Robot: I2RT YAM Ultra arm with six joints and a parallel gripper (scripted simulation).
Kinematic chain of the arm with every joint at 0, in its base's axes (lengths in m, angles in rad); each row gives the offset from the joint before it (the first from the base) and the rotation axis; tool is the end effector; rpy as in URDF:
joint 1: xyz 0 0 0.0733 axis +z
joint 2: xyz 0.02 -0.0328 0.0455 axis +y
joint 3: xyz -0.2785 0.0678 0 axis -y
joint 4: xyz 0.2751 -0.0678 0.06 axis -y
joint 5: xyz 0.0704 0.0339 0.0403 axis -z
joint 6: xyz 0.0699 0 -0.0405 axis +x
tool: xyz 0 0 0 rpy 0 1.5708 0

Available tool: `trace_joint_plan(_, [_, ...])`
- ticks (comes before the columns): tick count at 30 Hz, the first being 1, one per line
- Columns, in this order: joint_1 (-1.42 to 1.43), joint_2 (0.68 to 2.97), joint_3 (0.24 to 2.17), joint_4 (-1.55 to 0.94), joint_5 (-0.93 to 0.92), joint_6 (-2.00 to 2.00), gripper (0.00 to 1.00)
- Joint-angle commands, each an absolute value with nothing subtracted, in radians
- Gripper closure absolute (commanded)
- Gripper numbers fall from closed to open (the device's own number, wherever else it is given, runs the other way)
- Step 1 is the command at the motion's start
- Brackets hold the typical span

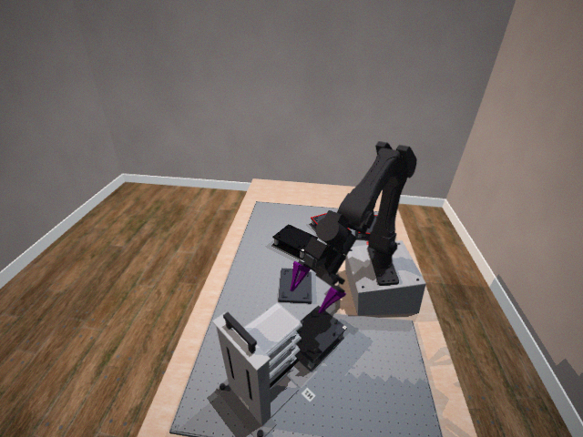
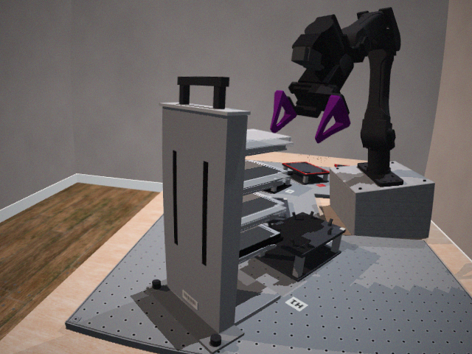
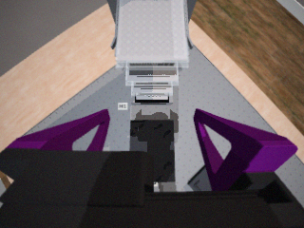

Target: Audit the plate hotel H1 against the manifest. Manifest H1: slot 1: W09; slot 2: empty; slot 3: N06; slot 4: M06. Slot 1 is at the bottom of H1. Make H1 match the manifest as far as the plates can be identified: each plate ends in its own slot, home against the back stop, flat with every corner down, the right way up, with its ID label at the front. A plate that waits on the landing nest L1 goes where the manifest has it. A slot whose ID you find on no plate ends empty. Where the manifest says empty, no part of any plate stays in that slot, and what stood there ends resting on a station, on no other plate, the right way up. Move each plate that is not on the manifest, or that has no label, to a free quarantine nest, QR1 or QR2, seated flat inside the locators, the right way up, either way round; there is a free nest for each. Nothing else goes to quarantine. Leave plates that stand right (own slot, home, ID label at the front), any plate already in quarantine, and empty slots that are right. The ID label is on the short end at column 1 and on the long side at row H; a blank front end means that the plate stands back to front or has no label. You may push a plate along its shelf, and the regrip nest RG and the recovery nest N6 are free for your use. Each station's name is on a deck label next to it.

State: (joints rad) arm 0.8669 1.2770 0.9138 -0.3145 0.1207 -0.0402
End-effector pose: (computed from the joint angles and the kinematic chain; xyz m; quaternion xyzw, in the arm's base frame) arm 0.2169 0.2442 0.2559 -0.3711 0.8207 0.1233 0.4166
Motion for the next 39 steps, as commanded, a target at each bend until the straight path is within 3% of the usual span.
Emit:
trace_joint_plan(1, [0.867, 1.274, 0.921, -0.302, 0.120, -0.042, 0.00])
trace_joint_plan(39, [0.870, 1.221, 0.879, -0.314, 0.122, -0.040, 0.00])
